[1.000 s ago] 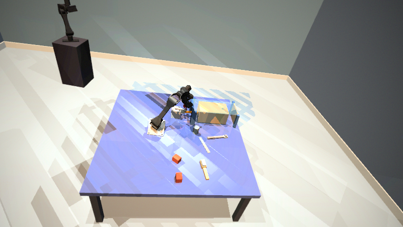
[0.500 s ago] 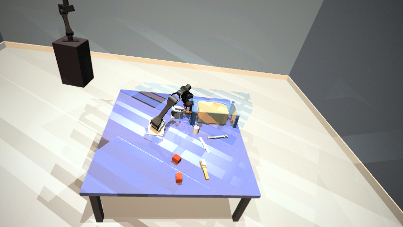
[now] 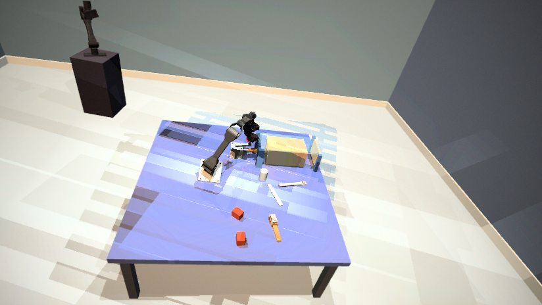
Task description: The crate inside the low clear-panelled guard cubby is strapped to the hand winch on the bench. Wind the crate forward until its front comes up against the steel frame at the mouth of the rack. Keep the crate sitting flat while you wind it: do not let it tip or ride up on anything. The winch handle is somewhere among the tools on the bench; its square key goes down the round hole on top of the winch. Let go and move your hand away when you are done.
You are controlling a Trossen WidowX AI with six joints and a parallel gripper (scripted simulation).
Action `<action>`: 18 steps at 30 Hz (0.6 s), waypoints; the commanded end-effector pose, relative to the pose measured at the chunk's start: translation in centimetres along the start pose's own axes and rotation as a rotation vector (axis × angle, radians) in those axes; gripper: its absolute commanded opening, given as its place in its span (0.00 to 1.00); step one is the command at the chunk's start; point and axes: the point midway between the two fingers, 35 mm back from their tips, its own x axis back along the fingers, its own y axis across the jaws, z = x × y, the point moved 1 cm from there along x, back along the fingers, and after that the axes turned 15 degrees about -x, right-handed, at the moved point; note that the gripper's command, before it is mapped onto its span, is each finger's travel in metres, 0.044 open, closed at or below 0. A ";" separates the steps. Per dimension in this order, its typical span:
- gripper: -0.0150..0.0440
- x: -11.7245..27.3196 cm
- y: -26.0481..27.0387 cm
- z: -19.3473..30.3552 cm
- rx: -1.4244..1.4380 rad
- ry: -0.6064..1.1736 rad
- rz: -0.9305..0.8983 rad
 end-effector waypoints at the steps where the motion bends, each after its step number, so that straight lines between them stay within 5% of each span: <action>1: 0.25 0.0 1.6 0.3 -0.003 0.005 -0.029; 18: 0.25 0.1 3.5 0.8 -0.003 0.004 -0.031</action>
